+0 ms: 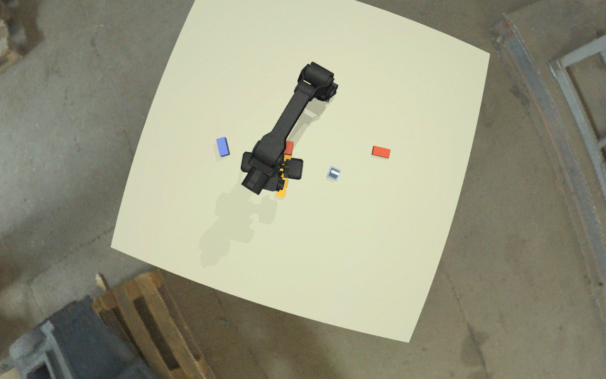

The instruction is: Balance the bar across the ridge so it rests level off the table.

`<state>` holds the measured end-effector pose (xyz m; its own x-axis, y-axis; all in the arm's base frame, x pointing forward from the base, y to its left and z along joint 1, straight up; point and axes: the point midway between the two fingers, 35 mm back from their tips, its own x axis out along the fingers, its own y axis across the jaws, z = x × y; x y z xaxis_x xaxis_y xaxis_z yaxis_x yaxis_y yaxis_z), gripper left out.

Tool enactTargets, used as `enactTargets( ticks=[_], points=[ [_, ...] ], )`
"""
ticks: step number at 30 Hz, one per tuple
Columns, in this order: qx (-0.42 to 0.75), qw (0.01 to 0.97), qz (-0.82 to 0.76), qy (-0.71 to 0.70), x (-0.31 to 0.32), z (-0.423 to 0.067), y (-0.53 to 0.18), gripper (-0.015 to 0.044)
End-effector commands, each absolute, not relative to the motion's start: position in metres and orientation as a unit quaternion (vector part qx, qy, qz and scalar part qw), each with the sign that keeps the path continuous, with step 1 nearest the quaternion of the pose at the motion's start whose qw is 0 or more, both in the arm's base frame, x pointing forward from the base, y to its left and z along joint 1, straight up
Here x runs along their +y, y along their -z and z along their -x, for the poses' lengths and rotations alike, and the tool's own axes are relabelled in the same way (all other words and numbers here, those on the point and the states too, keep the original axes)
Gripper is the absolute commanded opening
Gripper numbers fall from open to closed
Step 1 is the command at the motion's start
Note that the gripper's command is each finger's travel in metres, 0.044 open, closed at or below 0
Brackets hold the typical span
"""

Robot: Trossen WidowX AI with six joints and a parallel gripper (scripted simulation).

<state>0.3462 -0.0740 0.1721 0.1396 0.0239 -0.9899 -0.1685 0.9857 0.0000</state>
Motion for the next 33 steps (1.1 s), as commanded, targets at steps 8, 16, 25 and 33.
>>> enactTargets(
  ticks=[8, 16, 25, 33],
  points=[
    [0.695, 0.715, 0.054, -0.050, -0.047, -0.330, -0.170, 0.0315],
    [0.695, 0.716, 0.054, -0.050, -0.047, -0.335, -0.128, 0.0315],
    [0.695, 0.715, 0.054, -0.050, -0.047, -0.332, -0.075, 0.0315],
    [0.695, 0.715, 0.054, -0.050, -0.047, -0.333, -0.071, 0.0315]
  ],
)
